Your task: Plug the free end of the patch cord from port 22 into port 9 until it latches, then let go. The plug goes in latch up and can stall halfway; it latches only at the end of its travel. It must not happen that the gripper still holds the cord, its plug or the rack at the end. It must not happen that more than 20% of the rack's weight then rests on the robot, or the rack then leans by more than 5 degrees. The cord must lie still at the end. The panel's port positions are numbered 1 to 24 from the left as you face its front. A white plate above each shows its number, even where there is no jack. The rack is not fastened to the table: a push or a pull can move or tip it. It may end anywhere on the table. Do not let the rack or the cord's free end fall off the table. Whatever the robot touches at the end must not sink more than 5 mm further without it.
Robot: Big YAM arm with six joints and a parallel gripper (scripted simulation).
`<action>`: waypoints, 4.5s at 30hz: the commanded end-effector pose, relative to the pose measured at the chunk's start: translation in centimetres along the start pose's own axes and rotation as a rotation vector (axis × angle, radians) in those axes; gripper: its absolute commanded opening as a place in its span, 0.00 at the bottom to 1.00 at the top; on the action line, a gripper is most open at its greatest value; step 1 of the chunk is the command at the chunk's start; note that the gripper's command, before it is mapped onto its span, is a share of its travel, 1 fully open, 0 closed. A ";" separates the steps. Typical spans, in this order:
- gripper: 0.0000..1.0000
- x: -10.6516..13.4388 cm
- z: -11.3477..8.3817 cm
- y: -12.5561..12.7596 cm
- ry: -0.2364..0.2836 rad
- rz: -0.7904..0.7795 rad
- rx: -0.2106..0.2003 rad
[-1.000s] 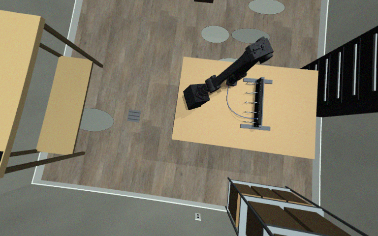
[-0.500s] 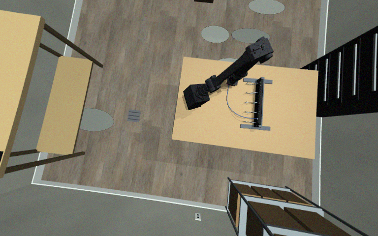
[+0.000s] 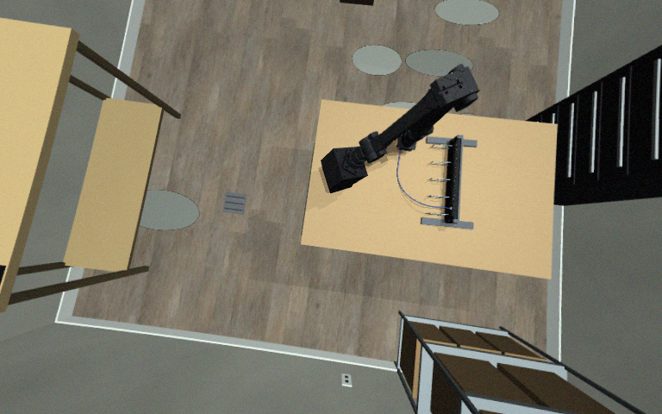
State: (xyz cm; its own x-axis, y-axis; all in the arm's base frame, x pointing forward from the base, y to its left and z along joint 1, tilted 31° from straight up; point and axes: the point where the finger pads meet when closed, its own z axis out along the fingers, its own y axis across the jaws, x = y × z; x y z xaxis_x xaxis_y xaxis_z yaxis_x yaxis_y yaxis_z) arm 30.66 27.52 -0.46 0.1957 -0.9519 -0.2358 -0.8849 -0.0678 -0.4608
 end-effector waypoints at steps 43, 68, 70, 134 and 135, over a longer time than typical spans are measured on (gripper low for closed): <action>0.36 -0.4 0.4 -0.2 -0.005 0.006 0.000; 0.36 -0.5 1.1 -0.6 -0.010 0.007 0.010; 0.36 -0.4 1.2 -0.7 -0.010 0.007 0.011; 0.00 -0.5 1.3 -1.1 -0.014 -0.001 0.019; 0.00 -0.5 1.3 -1.1 -0.014 -0.001 0.019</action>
State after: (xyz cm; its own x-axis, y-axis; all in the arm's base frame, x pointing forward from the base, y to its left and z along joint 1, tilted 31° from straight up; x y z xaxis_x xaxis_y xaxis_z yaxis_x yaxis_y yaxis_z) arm 31.07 27.81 -1.52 0.1952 -0.9523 -0.2347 -0.8857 -0.0684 -0.4592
